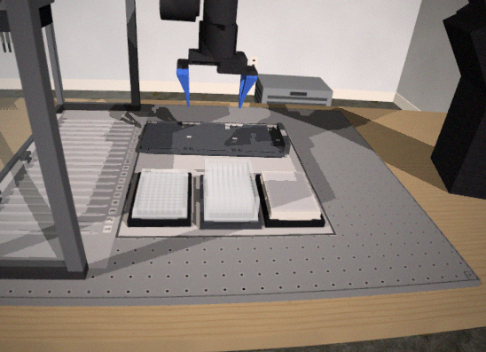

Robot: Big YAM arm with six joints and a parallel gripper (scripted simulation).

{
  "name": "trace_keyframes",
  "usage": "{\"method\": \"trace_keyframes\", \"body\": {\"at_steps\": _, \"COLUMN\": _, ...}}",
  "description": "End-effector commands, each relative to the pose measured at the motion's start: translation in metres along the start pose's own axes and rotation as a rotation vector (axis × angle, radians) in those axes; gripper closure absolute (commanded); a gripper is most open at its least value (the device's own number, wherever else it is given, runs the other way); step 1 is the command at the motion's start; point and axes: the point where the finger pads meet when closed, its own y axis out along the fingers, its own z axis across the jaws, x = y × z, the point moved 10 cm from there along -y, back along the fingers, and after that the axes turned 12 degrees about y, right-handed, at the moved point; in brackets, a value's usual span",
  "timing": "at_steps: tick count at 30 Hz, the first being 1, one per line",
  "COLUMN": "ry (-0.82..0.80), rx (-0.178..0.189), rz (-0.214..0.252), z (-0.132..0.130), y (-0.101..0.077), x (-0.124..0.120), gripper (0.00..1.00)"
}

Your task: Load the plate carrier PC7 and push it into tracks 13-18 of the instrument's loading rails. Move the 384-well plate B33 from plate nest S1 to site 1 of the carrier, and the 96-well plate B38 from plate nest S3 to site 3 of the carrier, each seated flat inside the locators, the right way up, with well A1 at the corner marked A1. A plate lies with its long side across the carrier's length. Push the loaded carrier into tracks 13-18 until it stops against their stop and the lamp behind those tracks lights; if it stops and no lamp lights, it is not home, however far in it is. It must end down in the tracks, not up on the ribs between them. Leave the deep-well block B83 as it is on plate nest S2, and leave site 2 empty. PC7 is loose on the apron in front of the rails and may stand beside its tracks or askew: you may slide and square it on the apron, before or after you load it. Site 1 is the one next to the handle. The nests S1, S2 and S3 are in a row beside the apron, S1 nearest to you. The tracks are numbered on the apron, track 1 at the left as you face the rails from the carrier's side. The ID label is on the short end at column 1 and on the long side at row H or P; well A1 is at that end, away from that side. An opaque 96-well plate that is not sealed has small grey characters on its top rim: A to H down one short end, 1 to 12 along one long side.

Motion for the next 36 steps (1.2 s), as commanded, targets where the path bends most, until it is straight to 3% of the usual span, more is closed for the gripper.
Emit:
{"method": "trace_keyframes", "body": {"at_steps": 1, "ry": 0.04, "rx": 0.019, "rz": -0.005, "z": 0.011, "y": 0.014, "x": 0.006, "gripper": 0.0}}
{"method": "trace_keyframes", "body": {"at_steps": 36, "ry": 0.018, "rx": 0.013, "rz": -0.007, "z": 0.006, "y": 0.099, "x": 0.008, "gripper": 0.0}}
